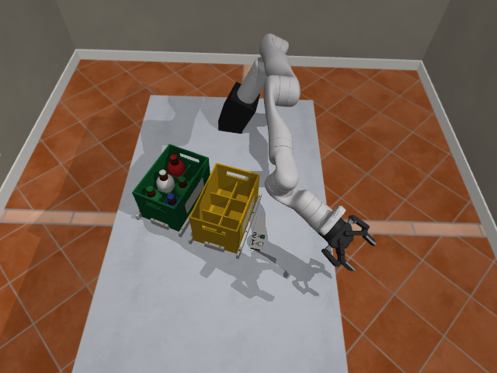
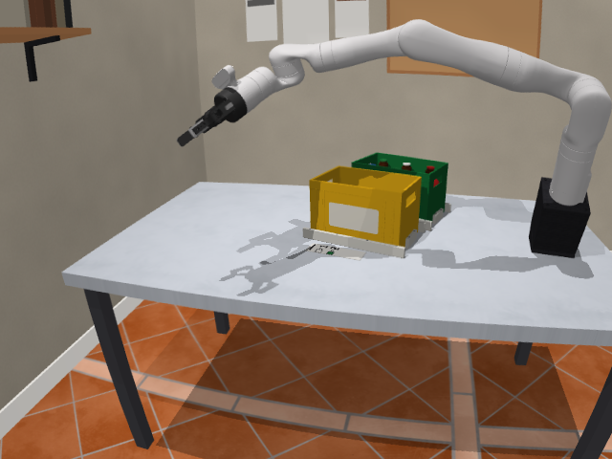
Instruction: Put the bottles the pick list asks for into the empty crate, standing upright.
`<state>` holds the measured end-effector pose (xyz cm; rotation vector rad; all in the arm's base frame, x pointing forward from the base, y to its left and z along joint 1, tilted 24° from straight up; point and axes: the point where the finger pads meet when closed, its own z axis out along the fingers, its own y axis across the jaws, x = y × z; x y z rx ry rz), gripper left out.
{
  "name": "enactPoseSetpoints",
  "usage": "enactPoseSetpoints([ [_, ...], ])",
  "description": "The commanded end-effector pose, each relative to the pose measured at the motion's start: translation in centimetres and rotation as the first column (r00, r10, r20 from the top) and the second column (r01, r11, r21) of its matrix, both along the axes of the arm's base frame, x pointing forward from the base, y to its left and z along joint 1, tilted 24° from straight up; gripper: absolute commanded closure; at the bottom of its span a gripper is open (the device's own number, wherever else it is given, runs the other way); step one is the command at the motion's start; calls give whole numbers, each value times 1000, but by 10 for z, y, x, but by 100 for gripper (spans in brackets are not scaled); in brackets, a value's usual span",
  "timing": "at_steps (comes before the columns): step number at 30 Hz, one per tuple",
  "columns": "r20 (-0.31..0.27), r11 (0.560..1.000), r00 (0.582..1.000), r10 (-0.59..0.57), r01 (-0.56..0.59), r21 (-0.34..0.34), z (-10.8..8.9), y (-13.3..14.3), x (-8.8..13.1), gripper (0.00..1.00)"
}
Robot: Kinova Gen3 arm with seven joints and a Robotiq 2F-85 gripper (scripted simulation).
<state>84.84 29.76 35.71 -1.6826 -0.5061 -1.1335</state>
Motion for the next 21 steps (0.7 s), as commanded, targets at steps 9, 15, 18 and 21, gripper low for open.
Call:
enactPoseSetpoints([
  [9,3,1000,1000,-1,1,1,2,-1,0,0],
  [15,3,1000,1000,-1,1,1,2,-1,0,0],
  [18,3,1000,1000,-1,1,1,7,-3,0,33],
  [21,27,1000,999,18,-18,-11,16,-7,-5,33],
])
